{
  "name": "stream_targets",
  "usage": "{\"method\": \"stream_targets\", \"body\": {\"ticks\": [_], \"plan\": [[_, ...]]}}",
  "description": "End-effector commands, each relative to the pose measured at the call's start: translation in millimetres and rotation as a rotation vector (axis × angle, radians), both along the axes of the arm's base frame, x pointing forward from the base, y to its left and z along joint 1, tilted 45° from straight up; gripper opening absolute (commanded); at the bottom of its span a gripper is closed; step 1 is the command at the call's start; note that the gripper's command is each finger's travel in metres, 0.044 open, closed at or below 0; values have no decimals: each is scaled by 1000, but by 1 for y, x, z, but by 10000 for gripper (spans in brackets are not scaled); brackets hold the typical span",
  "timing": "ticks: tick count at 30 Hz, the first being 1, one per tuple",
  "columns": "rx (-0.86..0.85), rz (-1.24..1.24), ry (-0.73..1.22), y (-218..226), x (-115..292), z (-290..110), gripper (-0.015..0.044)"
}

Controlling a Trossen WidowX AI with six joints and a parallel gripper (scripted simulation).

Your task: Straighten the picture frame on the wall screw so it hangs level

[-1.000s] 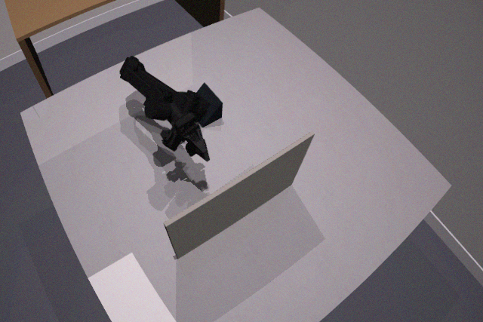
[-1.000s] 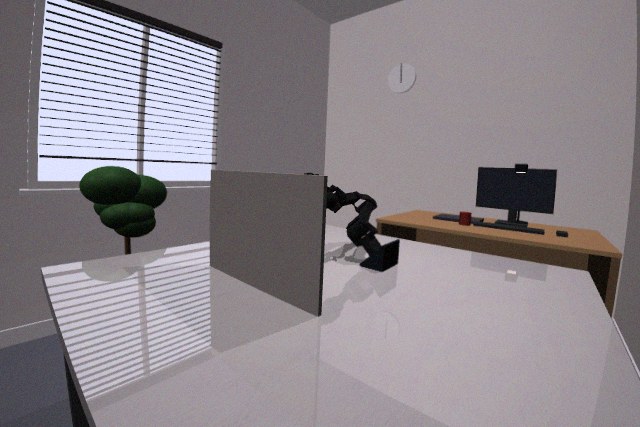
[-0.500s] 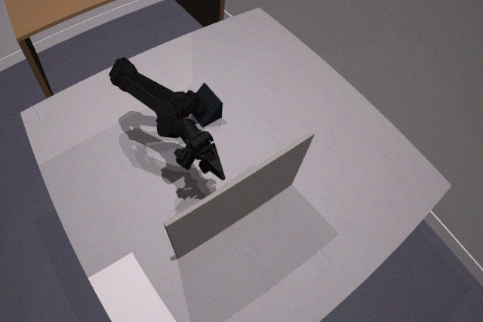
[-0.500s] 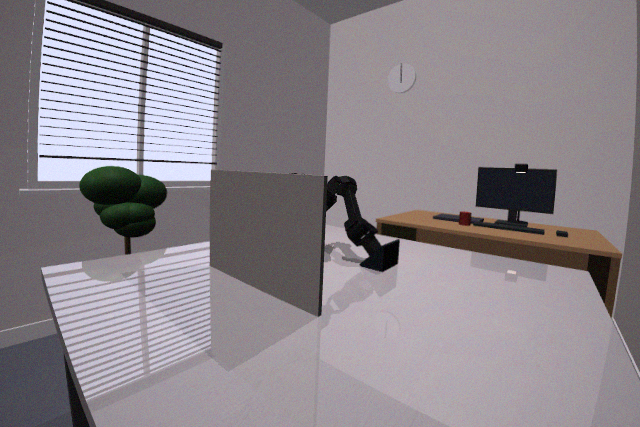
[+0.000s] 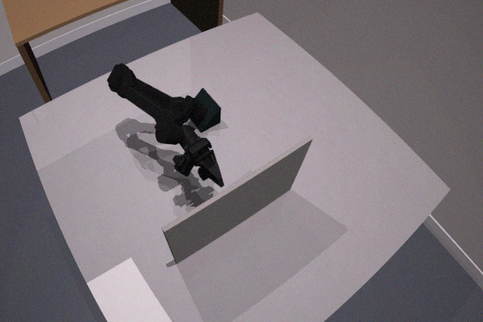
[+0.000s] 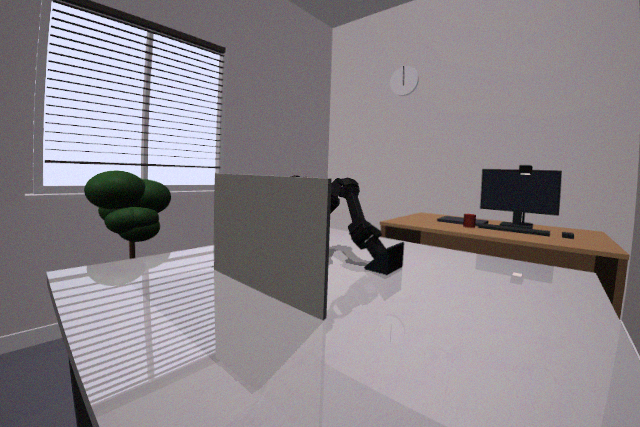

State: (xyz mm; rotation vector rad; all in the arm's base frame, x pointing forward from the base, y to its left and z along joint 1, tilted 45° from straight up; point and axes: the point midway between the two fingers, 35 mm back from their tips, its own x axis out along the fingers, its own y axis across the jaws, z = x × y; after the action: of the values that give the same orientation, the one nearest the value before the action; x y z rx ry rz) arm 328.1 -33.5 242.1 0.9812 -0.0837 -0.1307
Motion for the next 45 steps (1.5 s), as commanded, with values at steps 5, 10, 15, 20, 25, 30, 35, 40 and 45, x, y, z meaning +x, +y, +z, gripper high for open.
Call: {"method": "stream_targets", "body": {"ticks": [5, 10, 15, 20, 25, 30, 35, 40, 45], "plan": [[-4, 5, -1, -1, 12, 2, 260], [-4, 5, -1, -2, 20, 2, 260], [-5, 5, -2, -3, 28, 2, 260], [-5, 5, -2, -4, 35, 2, 260], [-5, 5, -2, -5, 38, 1, 260], [-5, 5, -2, -5, 38, 1, 260], [-5, 5, -2, -5, 38, 1, 260], [-5, 5, -2, -5, 38, 1, 260], [-5, 5, -2, -5, 38, 1, 260]]}}
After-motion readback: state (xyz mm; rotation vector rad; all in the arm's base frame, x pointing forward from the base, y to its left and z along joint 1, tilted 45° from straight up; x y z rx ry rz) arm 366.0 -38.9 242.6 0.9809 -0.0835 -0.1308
